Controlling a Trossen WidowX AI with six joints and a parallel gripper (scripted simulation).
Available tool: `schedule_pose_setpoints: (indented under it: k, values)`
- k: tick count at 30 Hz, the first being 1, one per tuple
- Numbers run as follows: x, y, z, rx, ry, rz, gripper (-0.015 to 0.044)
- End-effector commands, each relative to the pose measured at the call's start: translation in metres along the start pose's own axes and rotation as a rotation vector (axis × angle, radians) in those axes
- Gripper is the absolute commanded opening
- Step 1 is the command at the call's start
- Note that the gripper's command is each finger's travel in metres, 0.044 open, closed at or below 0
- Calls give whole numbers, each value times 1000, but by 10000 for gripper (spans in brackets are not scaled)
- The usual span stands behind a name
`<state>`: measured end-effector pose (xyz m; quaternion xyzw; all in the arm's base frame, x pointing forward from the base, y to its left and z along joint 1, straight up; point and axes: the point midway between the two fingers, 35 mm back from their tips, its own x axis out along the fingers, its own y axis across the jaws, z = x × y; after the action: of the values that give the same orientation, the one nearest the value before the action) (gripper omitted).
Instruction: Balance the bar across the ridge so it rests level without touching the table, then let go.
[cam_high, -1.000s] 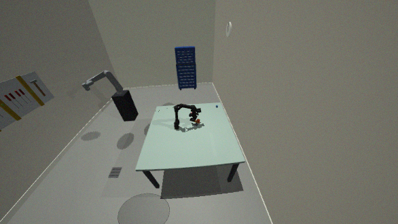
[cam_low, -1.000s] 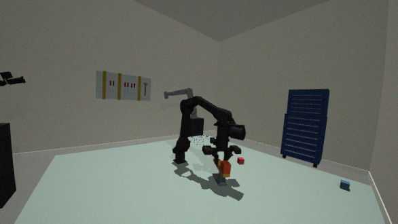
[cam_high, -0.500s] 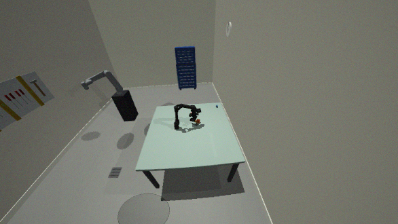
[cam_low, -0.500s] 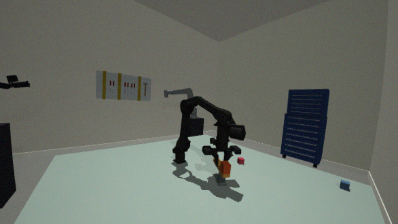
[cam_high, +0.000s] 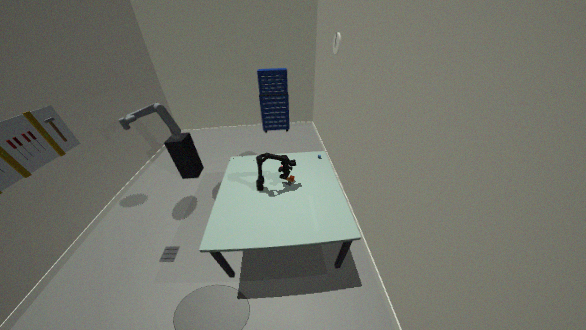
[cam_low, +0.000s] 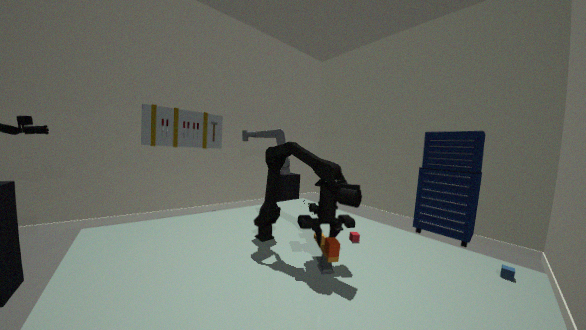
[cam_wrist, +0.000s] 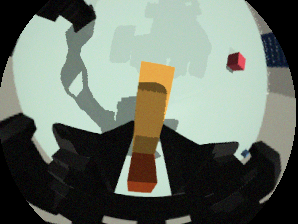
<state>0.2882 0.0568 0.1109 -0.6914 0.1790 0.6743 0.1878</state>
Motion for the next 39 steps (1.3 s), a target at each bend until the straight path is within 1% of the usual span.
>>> schedule_pose_setpoints:
  k: [1,39]
  values:
    - [1,0,0,-3,1,0,0]
    - [4,0,0,-3,1,0,0]
